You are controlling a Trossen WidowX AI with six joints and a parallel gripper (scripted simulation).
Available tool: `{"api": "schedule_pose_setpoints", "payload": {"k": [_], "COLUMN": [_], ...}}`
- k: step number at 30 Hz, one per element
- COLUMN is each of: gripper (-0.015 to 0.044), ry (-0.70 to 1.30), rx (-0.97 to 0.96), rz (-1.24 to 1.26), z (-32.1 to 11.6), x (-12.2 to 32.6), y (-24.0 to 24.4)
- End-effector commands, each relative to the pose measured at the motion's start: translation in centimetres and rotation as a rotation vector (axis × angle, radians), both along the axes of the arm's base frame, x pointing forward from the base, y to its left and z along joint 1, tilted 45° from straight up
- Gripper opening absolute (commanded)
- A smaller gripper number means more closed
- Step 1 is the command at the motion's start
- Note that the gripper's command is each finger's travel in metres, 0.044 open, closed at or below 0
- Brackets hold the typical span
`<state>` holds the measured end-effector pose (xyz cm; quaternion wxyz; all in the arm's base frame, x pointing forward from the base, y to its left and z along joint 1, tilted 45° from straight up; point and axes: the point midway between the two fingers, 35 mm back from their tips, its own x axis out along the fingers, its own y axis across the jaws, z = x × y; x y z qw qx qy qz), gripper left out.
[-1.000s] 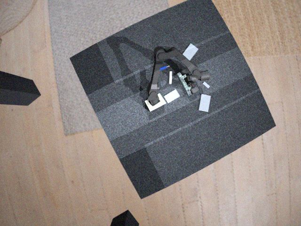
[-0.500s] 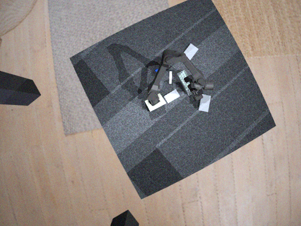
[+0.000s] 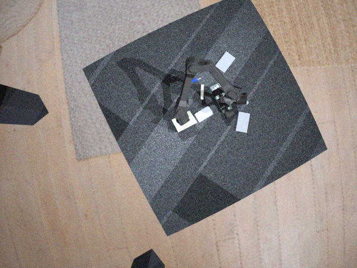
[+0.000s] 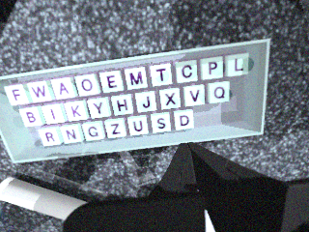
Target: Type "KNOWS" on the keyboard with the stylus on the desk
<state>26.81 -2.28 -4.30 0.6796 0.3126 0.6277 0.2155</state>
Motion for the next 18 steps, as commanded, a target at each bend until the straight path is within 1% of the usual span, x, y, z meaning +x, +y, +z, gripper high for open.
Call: {"api": "schedule_pose_setpoints", "payload": {"k": [1,6,18], "gripper": [0.0,0.0,0.0], "ry": [-0.001,-0.001,-0.001], "rx": [0.001,0.006,0.006], "rz": [-0.003,-0.003,-0.003], "z": [0.7,5.0,5.3], "x": [0.2,0.7,0.7], "y": [0.7,5.1,5.1]}}
